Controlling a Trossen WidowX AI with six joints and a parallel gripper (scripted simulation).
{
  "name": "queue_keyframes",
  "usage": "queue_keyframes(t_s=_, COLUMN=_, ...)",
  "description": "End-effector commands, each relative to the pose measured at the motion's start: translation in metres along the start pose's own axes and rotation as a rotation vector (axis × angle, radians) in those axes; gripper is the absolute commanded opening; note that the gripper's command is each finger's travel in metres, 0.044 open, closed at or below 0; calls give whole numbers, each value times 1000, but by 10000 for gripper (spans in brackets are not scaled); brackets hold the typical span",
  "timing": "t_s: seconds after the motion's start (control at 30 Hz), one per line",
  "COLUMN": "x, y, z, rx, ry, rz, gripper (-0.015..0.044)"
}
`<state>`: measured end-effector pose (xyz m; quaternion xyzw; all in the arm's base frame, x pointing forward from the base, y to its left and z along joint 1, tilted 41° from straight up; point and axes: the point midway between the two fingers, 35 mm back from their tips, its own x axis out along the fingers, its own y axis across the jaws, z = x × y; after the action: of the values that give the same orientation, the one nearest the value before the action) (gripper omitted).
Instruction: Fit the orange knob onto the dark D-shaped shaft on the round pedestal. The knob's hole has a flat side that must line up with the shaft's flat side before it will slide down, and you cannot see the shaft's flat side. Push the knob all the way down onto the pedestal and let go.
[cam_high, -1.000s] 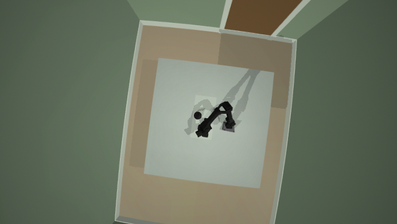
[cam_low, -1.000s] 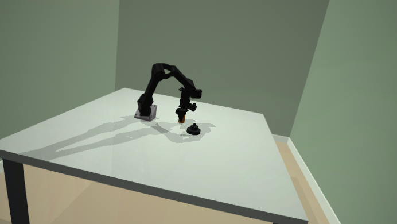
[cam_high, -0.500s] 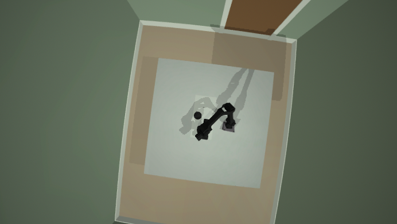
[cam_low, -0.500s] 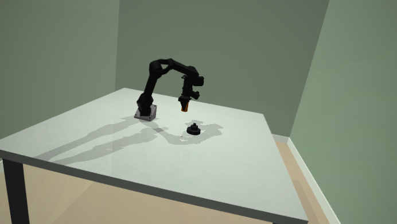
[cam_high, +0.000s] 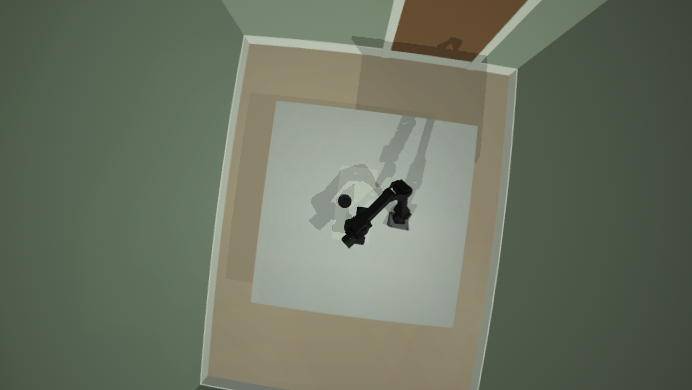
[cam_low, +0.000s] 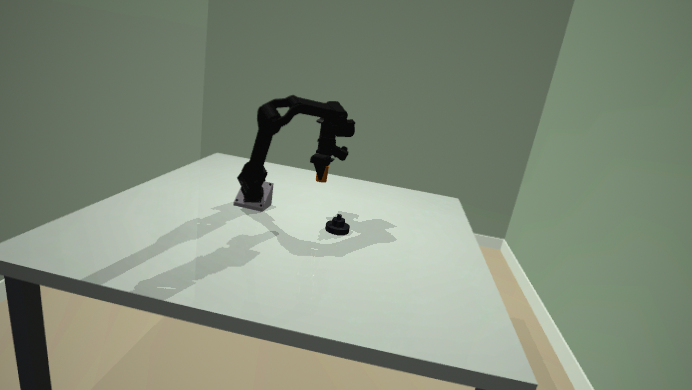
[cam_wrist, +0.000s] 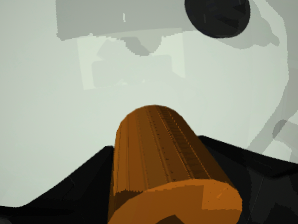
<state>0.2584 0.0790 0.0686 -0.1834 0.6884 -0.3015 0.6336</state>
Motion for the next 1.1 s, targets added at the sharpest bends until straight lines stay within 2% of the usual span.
queue_keyframes(t_s=0.0, x=-2, y=-5, z=9, rx=2, ry=-2, rz=11, gripper=0)
queue_keyframes(t_s=1.07, x=27, y=-62, z=72, rx=4, ry=-7, rz=25, gripper=0)
